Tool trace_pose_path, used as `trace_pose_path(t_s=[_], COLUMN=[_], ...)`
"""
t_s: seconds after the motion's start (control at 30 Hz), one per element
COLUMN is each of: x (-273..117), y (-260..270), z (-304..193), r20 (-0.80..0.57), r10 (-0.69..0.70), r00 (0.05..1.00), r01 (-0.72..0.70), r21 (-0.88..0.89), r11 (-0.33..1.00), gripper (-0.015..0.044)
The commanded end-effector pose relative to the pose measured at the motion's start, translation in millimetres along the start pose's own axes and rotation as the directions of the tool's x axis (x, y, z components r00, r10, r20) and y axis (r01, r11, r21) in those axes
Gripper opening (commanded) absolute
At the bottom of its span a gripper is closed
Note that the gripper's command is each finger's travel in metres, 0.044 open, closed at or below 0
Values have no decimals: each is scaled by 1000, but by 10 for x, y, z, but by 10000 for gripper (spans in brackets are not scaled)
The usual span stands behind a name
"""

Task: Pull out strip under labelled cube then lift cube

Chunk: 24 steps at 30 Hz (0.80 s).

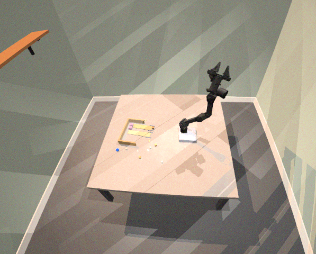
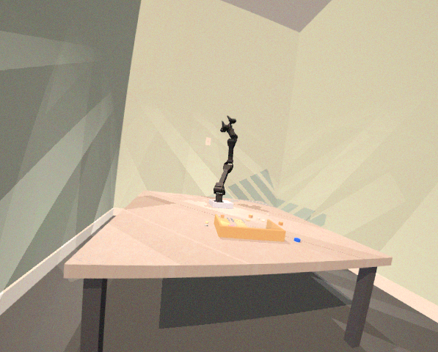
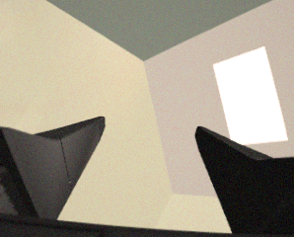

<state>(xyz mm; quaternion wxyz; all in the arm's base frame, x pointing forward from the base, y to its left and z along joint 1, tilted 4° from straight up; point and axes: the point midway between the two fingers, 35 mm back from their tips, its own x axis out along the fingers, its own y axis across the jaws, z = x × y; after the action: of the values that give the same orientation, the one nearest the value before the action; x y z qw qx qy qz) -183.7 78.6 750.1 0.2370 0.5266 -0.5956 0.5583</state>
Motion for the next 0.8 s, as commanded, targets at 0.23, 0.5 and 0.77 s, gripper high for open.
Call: trace_pose_path(t_s=[0.23, 0.5, 0.77], x=[40, -329, -1119], y=[-608, -1362, -2028], z=[982, 2112, 3056], r20=[195, 412, 577], r10=[-182, -398, -579], r00=[964, 820, 577], r01=[238, 572, 753], r21=[-321, -568, -650], r11=[917, 592, 104], gripper=[400, 400, 400])
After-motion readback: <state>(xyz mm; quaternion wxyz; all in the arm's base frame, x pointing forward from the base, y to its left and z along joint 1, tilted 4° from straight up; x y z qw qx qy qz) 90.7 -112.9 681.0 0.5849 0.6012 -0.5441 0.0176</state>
